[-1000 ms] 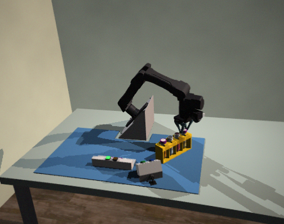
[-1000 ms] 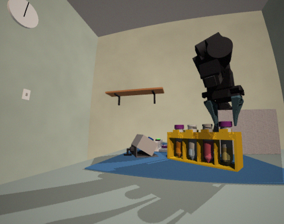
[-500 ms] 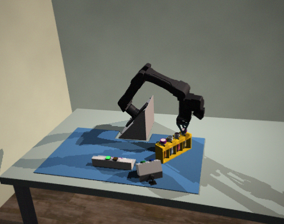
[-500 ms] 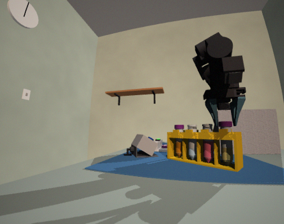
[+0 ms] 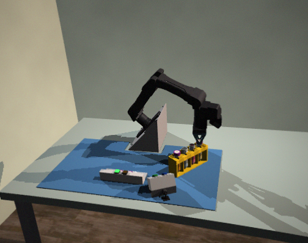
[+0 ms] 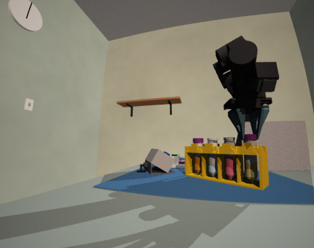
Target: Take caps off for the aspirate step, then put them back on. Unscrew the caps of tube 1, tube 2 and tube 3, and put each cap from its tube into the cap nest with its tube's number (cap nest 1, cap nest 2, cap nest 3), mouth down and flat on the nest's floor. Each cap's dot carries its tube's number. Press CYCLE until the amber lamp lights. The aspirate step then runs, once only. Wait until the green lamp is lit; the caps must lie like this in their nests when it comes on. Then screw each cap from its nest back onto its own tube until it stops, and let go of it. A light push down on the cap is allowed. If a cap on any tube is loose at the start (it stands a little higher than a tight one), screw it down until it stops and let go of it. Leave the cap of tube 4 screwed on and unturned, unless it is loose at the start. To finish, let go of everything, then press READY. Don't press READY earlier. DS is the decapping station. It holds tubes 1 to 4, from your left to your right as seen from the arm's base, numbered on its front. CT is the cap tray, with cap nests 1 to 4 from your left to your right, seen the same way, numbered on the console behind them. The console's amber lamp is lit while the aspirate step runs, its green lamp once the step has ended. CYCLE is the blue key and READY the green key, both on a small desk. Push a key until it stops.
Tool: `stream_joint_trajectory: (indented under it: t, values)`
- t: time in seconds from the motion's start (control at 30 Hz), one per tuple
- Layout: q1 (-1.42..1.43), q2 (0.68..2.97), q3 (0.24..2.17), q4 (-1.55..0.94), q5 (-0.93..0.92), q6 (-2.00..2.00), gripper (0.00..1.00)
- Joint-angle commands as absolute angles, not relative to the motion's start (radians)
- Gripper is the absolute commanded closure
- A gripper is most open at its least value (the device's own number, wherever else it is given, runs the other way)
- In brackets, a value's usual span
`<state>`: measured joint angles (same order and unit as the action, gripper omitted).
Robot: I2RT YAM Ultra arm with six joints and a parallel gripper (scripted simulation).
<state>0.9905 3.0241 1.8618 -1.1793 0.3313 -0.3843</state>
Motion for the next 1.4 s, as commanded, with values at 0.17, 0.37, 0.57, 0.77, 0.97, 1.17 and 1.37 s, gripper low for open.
stream_joint_trajectory:
  t: [0.17, 0.37, 0.57, 0.77, 0.97, 1.17, 1.37]
  values:
    - [0.994, 3.012, 1.866, -1.177, 0.331, -0.39, 1.0]
    - [0.994, 3.012, 1.865, -1.176, 0.331, -0.257, 1.0]
    - [0.994, 3.012, 1.864, -1.175, 0.332, -0.091, 1.0]
    - [0.994, 3.013, 1.863, -1.174, 0.332, 0.109, 1.0]
    - [0.993, 3.013, 1.863, -1.173, 0.332, 0.242, 1.0]
    - [0.993, 3.013, 1.862, -1.173, 0.332, 0.394, 1.0]
    - [0.993, 3.013, 1.862, -1.173, 0.332, 0.394, 0.51]
